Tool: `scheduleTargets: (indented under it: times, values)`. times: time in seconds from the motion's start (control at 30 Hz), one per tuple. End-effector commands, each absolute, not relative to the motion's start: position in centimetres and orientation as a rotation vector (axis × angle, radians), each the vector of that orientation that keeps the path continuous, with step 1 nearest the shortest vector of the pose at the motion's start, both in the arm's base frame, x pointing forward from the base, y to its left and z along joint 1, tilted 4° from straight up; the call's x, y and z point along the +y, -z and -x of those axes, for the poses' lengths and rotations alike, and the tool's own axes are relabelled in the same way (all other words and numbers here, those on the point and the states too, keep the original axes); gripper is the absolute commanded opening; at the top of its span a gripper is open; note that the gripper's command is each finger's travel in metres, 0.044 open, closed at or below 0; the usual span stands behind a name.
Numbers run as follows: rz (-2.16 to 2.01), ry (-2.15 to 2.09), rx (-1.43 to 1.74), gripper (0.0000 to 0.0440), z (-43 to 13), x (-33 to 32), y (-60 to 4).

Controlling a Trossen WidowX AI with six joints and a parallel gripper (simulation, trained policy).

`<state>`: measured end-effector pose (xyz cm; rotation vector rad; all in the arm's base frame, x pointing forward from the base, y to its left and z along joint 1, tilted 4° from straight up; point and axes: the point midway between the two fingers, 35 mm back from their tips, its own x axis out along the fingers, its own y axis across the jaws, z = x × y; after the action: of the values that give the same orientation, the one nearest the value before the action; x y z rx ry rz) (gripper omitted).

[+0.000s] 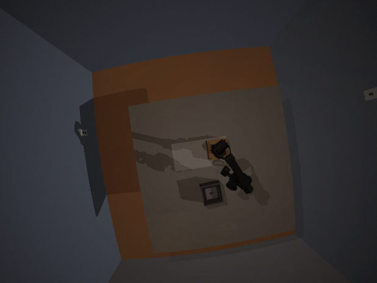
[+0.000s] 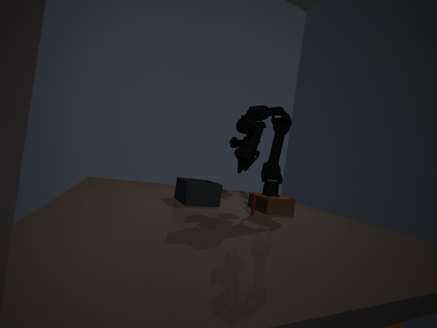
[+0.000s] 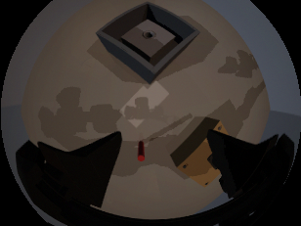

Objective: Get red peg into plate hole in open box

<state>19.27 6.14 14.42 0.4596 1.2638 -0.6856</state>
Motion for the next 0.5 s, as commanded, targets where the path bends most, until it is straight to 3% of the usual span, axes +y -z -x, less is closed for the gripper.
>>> scheduleTargets:
  times: [0.0, 0.47]
  values:
    - [-0.481, 0.741, 1.316, 0.0440, -18.4, 7.2, -12.4]
    - [-0.603, 0.822, 1.350, 0.0440, -18.2, 10.1, -5.7]
